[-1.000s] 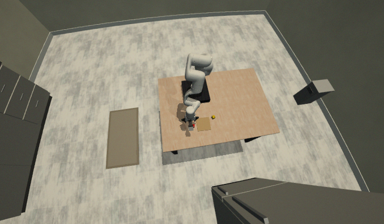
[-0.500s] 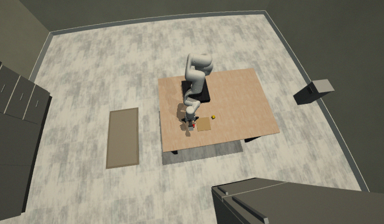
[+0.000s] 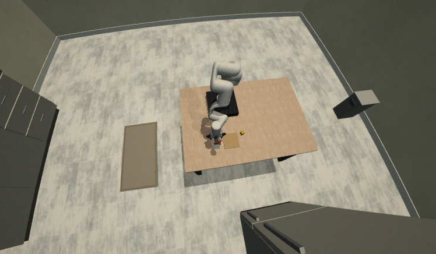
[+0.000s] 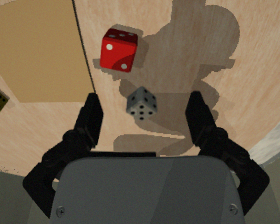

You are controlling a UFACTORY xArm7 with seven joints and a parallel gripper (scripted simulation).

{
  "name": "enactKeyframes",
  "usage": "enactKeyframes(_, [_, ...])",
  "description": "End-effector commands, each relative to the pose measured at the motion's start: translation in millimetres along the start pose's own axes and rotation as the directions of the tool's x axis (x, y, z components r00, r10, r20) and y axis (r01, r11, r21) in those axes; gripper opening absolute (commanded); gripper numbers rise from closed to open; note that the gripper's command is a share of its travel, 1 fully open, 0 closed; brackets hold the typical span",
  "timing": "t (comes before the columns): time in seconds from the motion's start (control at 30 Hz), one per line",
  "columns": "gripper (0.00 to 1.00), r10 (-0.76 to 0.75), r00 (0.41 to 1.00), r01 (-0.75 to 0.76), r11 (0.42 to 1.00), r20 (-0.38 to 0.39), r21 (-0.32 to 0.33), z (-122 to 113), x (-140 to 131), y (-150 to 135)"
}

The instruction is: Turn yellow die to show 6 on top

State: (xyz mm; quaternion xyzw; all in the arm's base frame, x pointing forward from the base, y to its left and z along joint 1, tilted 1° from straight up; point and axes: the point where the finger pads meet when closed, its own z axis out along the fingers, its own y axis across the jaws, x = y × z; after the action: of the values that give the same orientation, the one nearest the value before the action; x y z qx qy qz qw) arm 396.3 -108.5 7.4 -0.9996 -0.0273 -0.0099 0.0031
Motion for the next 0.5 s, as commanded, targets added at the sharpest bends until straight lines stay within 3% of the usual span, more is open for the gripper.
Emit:
enactKeyframes(0.0, [1.00,-0.001,1.000,0.001,1.000,-0.004,-0.001,-1.2,18.2,-4.1])
enactKeyframes(0.27, [1.00,-0.001,1.000,0.001,1.000,-0.004,-0.001,-1.4,61.1,-15.5])
enactKeyframes(0.47, [1.00,-0.001,1.000,0.001,1.000,-0.004,-0.001,-1.4,70.9,-18.1])
